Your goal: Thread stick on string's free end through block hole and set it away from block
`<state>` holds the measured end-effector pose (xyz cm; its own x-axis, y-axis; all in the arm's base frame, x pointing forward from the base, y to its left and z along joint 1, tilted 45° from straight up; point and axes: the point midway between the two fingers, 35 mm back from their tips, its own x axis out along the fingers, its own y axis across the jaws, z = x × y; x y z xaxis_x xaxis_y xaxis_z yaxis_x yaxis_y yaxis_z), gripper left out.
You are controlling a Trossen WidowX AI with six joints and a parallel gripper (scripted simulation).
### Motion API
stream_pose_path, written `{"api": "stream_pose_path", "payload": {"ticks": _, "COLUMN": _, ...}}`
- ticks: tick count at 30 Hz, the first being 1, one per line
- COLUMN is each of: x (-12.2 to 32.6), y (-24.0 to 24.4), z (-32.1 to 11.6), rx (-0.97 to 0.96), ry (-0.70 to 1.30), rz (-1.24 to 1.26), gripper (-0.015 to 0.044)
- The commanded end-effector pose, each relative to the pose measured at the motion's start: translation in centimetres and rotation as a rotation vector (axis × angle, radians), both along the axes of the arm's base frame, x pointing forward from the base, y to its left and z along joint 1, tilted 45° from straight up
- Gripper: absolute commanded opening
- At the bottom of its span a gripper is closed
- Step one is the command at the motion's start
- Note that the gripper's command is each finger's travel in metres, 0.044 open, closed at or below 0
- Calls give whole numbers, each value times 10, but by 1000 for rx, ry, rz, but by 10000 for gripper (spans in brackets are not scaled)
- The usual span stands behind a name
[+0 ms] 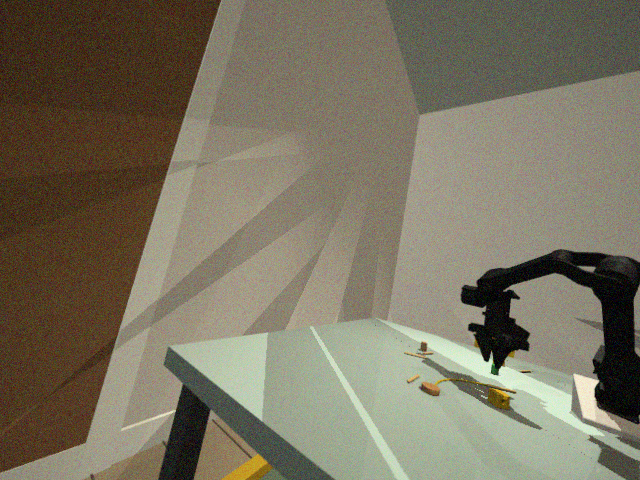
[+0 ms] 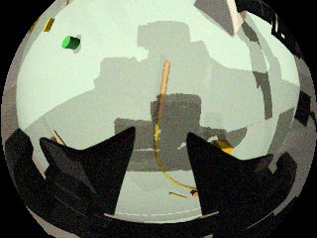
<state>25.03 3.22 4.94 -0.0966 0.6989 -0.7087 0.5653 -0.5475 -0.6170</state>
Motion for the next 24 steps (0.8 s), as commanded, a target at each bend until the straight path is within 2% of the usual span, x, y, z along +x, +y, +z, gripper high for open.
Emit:
{"api": "stream_pose_path", "payload": {"ticks": 1, "x": -1, "y": 0, "z": -1, "rx": -4, "ry": 9, "rz": -3, "gripper": 151}}
{"api": "stream_pose_path", "payload": {"ticks": 3, "x": -1, "y": 0, "z": -1, "rx": -4, "ry": 9, "rz": -3, "gripper": 121}}
{"api": "stream_pose_path", "payload": {"ticks": 24, "x": -2, "y": 14, "z": -16, "rx": -5, "ry": 8, "rz": -3, "gripper": 121}}
